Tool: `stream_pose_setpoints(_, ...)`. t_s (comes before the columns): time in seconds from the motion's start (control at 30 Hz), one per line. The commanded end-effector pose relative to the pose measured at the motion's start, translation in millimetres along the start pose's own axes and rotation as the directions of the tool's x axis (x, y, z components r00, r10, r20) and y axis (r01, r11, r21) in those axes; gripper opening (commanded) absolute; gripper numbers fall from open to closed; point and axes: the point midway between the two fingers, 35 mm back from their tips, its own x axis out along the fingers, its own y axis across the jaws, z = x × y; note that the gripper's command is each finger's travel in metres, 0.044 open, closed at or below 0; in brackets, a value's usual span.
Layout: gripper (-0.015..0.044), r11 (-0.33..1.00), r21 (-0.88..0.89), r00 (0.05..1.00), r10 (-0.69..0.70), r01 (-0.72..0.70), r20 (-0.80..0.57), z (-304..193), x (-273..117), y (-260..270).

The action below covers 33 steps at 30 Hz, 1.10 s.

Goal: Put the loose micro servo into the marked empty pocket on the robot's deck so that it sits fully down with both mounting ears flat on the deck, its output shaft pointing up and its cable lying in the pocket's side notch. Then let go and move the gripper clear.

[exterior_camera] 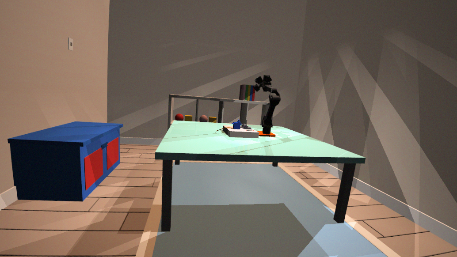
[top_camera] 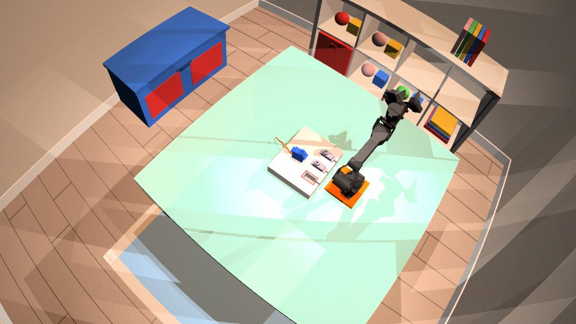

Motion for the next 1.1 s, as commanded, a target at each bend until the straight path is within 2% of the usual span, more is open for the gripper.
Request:
stream_pose_setpoints(0.0,0.0426,1.0,0.003,1.0,0.005,-0.005,0.0,0,0,1)
stream_pose_setpoints(0.2,0.044,0.994,0.048,0.995,0.103,-0.103,0.013,8,4,29)
stream_pose_setpoints(0.53,0.044,0.902,0.156,0.914,0.405,-0.403,0.019,29,4,115)
stream_pose_setpoints(0.77,0.044,0.781,0.204,0.799,0.601,-0.591,0.016,46,-12,177)
stream_pose_setpoints(1.07,0.044,0.564,0.229,0.579,0.816,-0.794,-0.002,70,-58,252)
